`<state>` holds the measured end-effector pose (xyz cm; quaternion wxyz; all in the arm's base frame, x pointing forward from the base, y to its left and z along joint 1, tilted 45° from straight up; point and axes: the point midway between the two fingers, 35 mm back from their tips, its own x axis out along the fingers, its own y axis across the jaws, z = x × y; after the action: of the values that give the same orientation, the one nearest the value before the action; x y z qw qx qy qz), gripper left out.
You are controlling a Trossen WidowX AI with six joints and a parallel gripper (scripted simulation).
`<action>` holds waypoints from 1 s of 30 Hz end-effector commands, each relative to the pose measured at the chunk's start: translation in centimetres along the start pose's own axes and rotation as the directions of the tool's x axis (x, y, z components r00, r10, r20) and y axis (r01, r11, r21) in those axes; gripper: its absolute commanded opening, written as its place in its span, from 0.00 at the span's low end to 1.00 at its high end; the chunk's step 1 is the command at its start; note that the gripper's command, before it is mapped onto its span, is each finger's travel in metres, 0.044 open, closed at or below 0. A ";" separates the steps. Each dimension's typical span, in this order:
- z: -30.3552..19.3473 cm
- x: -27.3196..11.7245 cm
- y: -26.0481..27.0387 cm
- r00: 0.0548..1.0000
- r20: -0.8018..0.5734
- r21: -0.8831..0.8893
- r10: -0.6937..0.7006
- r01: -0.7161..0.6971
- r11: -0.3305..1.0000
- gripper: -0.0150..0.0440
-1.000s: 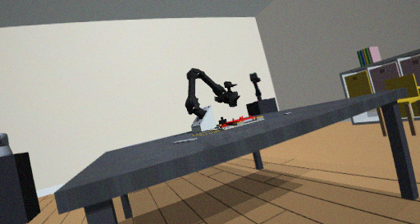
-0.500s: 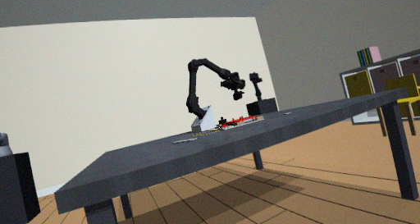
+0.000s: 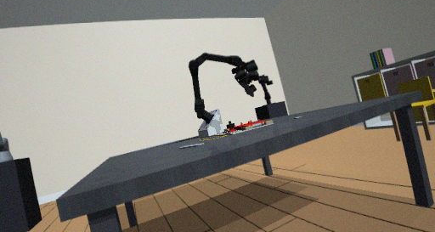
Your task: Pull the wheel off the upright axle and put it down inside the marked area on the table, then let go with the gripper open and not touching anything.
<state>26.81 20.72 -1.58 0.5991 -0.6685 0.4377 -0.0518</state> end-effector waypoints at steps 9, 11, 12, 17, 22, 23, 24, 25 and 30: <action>-5.7 8.8 -10.9 0.925 -0.230 0.464 0.301 -0.168 0.870 0.76; -7.3 10.3 -12.6 0.898 -0.251 0.557 0.360 -0.170 0.813 0.76; -8.1 10.9 -13.4 0.885 -0.259 0.600 0.388 -0.167 0.782 0.76; -11.2 13.0 -15.8 0.837 -0.274 0.730 0.474 -0.140 0.669 0.76; -11.2 12.9 -15.7 0.837 -0.274 0.730 0.474 -0.140 0.669 0.76; -11.3 12.8 -15.5 0.837 -0.274 0.730 0.474 -0.140 0.669 0.76; -11.4 12.6 -15.3 0.837 -0.274 0.730 0.474 -0.140 0.669 0.76; -11.5 12.4 -15.0 0.837 -0.274 0.730 0.474 -0.140 0.669 0.76; -11.6 12.5 -14.8 0.837 -0.274 0.730 0.474 -0.140 0.669 0.76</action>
<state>35.55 2.33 8.72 0.6847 -0.2861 0.6199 -0.2551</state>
